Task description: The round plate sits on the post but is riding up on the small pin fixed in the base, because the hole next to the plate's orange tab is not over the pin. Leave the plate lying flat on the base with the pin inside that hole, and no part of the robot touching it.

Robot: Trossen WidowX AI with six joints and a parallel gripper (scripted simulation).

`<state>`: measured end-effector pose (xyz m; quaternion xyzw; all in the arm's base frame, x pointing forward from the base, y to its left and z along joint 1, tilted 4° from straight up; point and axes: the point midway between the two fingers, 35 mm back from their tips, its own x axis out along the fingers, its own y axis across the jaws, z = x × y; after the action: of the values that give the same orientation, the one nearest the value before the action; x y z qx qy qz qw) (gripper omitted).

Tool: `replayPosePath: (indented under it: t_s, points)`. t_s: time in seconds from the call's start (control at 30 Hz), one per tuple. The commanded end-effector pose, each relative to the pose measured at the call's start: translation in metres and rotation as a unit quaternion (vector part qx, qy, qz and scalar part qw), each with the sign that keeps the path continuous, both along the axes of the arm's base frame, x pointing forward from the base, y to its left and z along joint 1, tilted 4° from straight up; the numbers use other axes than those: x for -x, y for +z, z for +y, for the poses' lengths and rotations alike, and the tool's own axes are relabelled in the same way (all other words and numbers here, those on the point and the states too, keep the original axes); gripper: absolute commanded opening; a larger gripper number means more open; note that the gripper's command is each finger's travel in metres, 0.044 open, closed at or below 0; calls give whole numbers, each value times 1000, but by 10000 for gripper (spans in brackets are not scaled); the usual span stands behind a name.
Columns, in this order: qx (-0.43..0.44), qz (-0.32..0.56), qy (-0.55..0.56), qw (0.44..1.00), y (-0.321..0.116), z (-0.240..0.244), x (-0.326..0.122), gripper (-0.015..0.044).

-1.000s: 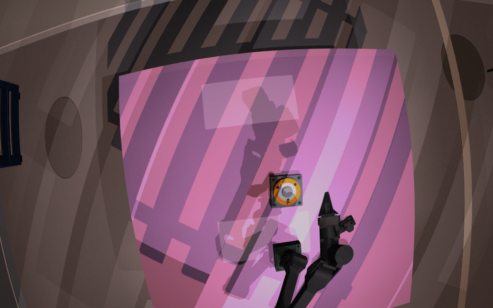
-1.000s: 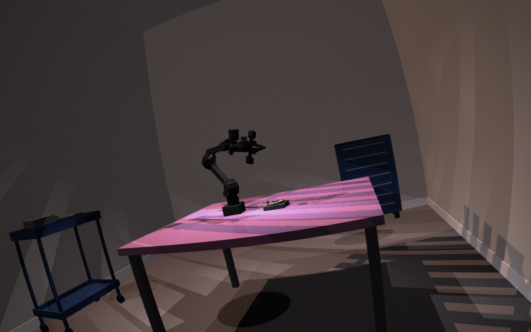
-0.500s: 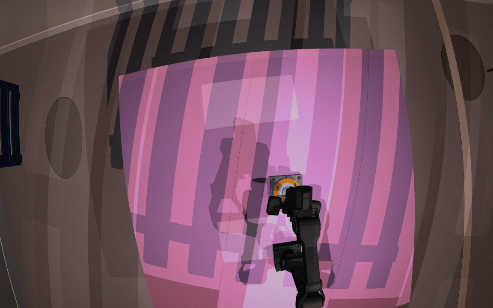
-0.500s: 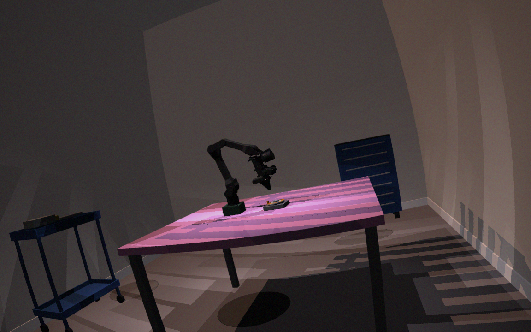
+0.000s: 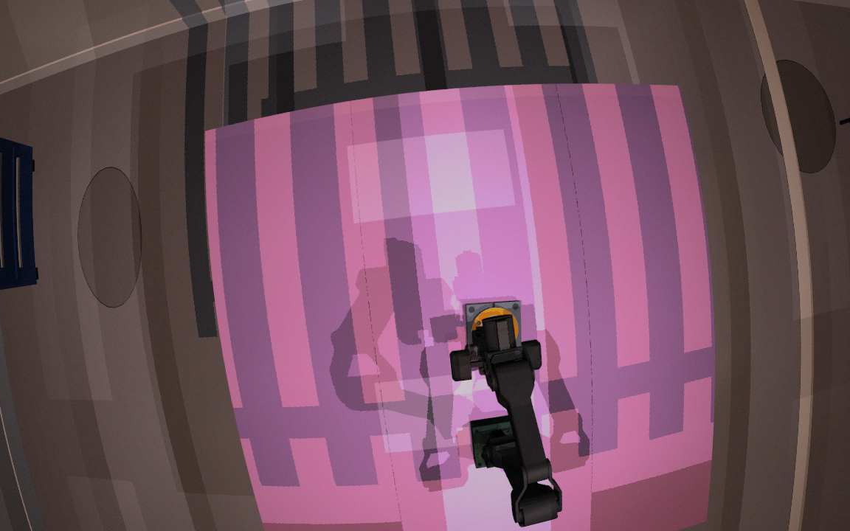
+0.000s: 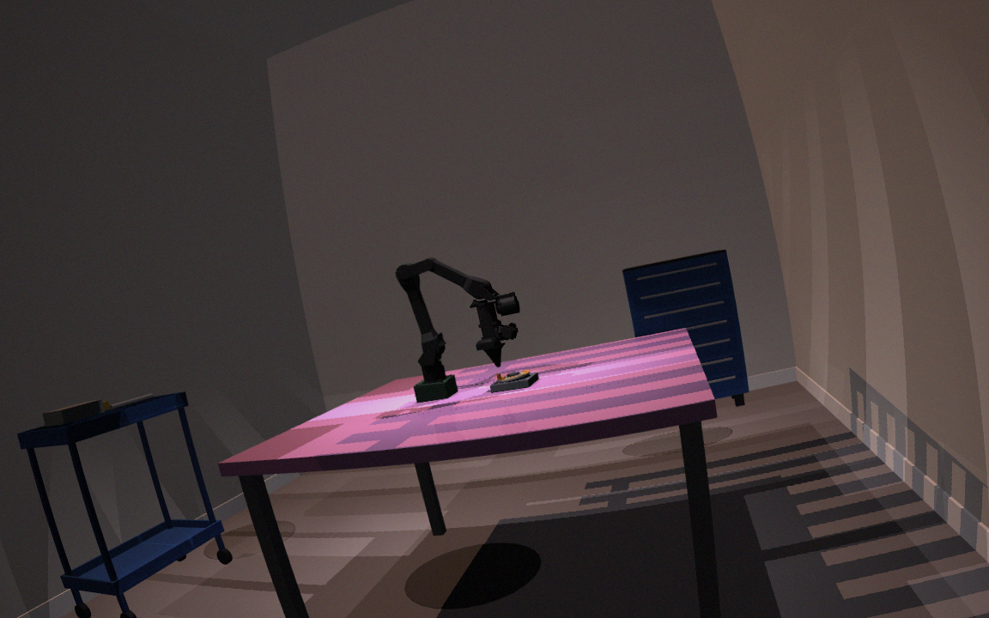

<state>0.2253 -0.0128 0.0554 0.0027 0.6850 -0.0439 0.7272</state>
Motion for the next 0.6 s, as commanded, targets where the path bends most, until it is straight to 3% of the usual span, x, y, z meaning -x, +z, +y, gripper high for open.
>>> replayPosePath:
  t_s: [0.0,0.57]
  points:
    - [3,5,2,1000,-19,-2,1,0]
    - [4,5,2,1000,-26,-15,5,0]
